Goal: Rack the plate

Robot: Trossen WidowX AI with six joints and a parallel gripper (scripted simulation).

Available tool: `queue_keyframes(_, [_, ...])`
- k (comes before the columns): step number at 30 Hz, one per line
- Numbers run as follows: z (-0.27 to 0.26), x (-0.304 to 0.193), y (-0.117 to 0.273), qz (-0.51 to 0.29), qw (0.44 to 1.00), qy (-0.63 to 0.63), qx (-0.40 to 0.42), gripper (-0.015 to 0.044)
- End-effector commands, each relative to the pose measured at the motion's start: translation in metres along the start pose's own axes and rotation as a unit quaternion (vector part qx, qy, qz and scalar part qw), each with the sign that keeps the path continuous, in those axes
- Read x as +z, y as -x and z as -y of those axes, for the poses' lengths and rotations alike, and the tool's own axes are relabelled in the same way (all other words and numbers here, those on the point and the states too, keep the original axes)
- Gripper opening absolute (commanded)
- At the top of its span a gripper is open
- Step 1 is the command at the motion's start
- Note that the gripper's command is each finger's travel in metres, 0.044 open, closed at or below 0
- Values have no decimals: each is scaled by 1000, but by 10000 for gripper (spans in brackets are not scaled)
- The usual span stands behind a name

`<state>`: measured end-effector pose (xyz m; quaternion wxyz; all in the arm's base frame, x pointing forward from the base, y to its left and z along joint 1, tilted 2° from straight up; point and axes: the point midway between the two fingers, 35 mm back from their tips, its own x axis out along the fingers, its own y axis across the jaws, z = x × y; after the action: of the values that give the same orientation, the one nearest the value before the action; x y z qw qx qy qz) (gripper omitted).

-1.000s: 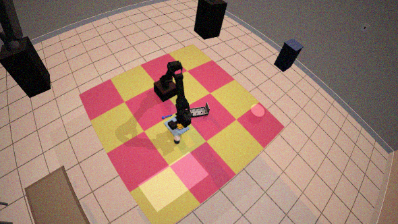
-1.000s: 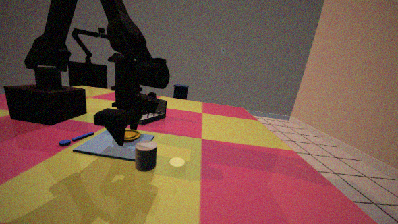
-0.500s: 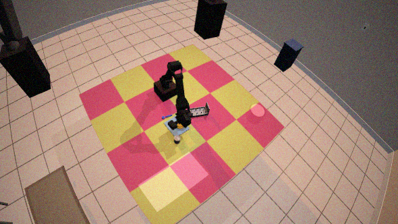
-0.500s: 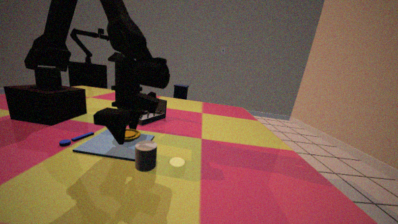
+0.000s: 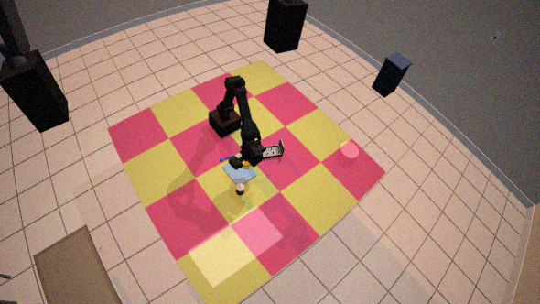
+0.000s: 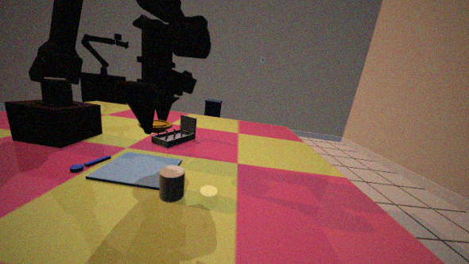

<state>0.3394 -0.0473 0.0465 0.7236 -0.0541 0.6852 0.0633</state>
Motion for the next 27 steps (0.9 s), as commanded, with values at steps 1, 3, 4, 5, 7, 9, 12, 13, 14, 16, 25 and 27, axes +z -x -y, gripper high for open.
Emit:
queue_keyframes(1, [1, 1, 20, 0, 1000, 0, -2, 0])
queue_keyframes(3, [1, 1, 31, 0, 1000, 0, -2, 0])
queue_keyframes(4, [1, 1, 36, 0, 1000, 0, -2, 0])
queue_keyframes(5, [1, 1, 41, 1, 1000, 0, -2, 0])
queue_keyframes(7, [1, 2, 51, 1, 1000, 0, -2, 0])
queue_keyframes(9, [0, 2, 61, 1, 1000, 0, -2, 0])
queue_keyframes(12, [0, 1, 76, 0, 1000, 0, -2, 0])
queue_keyframes(13, [0, 1, 80, 0, 1000, 0, -2, 0])
queue_keyframes(14, [0, 1, 82, 1, 1000, 0, -2, 0])
queue_keyframes(16, [0, 1, 84, 1, 1000, 0, -2, 0])
queue_keyframes(25, [-66, -30, 86, -1, 992, -127, 1, 0])
queue_keyframes(27, [-82, -40, 85, -1, 987, -160, 1, 0])
